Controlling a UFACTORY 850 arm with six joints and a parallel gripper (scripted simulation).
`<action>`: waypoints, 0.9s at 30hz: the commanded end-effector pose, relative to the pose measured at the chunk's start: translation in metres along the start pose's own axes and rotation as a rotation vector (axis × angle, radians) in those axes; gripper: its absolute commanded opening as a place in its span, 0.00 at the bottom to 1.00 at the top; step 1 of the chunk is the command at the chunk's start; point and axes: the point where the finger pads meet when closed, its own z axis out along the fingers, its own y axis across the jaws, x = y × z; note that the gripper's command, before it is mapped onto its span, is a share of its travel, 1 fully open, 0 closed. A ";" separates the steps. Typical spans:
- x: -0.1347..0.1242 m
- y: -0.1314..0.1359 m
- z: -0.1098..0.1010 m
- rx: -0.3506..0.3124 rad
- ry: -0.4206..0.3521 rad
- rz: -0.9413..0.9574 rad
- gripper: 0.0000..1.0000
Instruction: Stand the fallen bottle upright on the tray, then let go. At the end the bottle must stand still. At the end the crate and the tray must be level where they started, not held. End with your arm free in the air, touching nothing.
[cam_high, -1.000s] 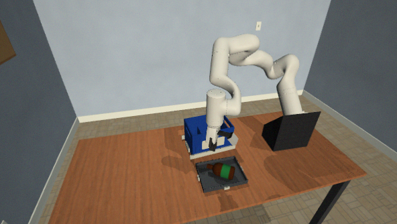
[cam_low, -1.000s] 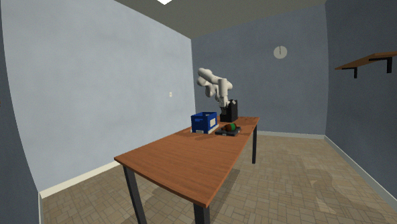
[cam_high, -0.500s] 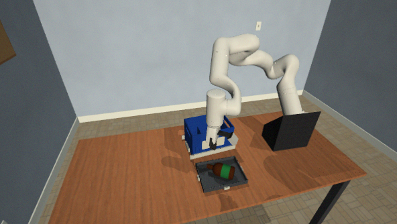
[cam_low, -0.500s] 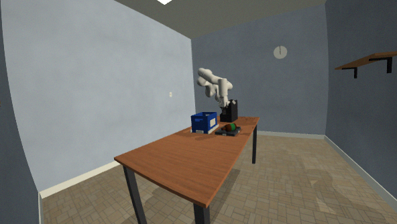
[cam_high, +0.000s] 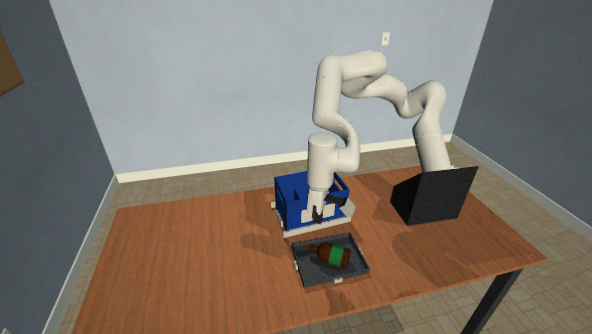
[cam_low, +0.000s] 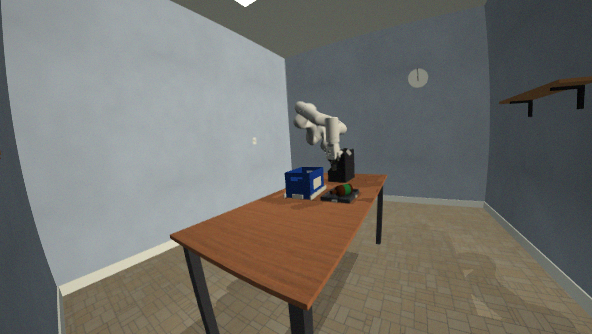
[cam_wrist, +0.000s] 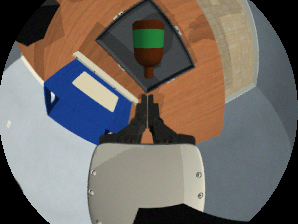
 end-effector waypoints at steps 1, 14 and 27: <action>-0.001 0.000 -0.001 -0.002 -0.001 0.001 0.00; -0.001 0.000 -0.001 -0.002 -0.001 0.001 0.65; -0.001 0.000 -0.001 -0.002 -0.001 0.001 0.65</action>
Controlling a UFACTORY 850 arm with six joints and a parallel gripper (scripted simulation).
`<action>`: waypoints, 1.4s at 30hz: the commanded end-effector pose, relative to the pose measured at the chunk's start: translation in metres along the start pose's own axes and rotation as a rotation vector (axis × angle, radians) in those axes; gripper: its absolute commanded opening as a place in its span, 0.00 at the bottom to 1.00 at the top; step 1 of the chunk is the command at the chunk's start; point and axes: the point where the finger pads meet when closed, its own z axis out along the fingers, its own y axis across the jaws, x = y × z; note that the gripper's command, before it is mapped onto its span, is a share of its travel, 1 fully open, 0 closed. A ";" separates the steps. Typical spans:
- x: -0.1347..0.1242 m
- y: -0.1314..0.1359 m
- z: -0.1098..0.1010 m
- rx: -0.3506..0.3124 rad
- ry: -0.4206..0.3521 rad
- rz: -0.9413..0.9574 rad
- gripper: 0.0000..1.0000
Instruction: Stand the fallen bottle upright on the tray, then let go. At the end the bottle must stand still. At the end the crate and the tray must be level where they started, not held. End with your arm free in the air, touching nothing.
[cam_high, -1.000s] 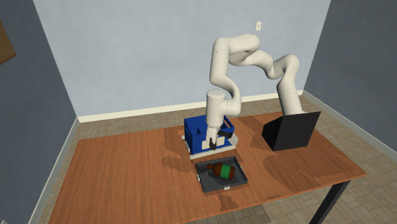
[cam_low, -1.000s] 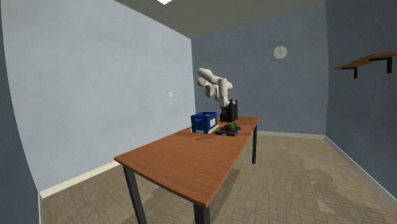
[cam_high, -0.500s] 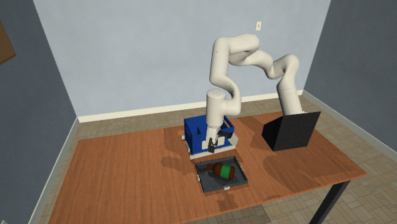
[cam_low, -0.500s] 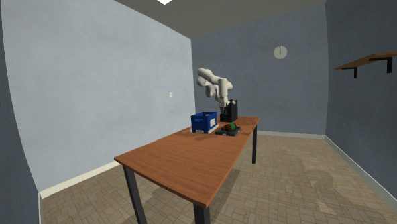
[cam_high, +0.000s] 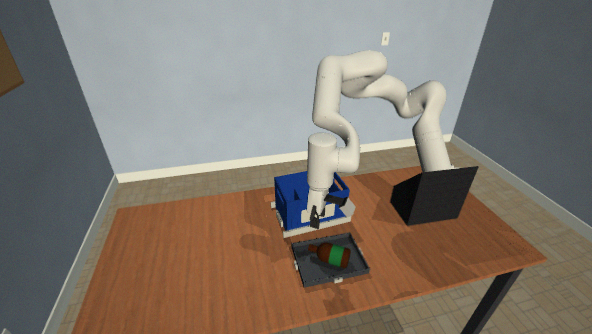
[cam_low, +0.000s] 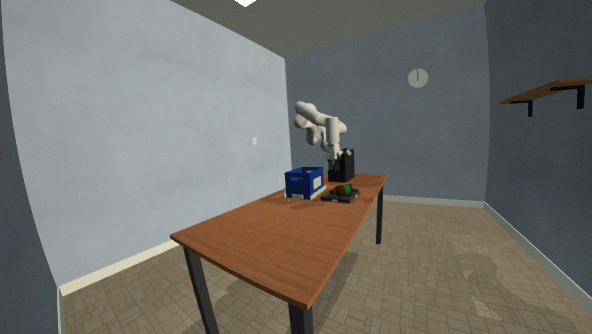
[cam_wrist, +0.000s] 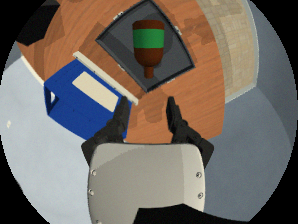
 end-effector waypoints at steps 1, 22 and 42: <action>-0.001 0.000 -0.001 -0.002 -0.001 0.001 0.65; -0.001 0.000 0.001 -0.002 -0.001 0.001 0.65; -0.001 0.000 0.043 -0.002 -0.001 0.001 0.65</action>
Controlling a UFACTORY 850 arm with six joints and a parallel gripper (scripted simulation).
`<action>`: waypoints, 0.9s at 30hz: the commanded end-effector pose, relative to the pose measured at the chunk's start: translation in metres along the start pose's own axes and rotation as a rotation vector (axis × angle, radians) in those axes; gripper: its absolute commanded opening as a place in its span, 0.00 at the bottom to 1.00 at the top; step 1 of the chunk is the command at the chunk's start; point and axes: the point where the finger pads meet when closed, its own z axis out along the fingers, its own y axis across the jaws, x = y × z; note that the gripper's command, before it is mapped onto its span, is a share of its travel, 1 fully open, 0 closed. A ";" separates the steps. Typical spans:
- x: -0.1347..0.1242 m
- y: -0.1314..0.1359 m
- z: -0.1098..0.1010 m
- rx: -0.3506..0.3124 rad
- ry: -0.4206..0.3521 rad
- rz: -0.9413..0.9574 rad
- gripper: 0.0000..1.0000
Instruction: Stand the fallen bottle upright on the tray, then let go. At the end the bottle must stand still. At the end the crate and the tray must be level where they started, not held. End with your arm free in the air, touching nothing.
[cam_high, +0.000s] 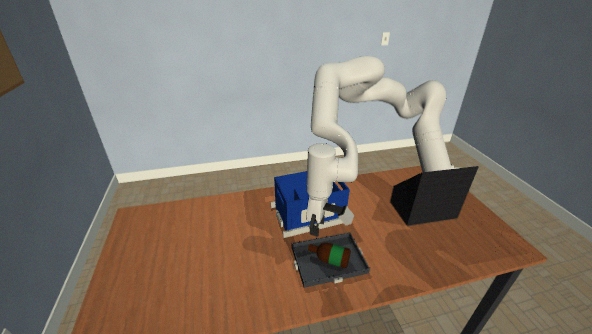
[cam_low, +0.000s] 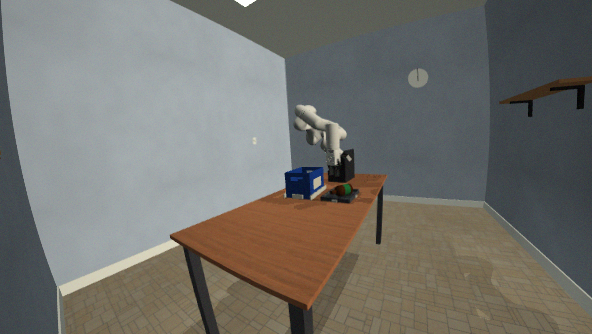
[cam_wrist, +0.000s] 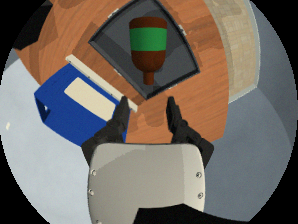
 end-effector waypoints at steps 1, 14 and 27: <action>0.000 0.000 0.010 -0.001 -0.001 0.000 0.65; -0.001 0.000 0.048 -0.001 -0.001 0.000 0.65; -0.001 0.000 0.075 -0.001 -0.001 0.000 0.65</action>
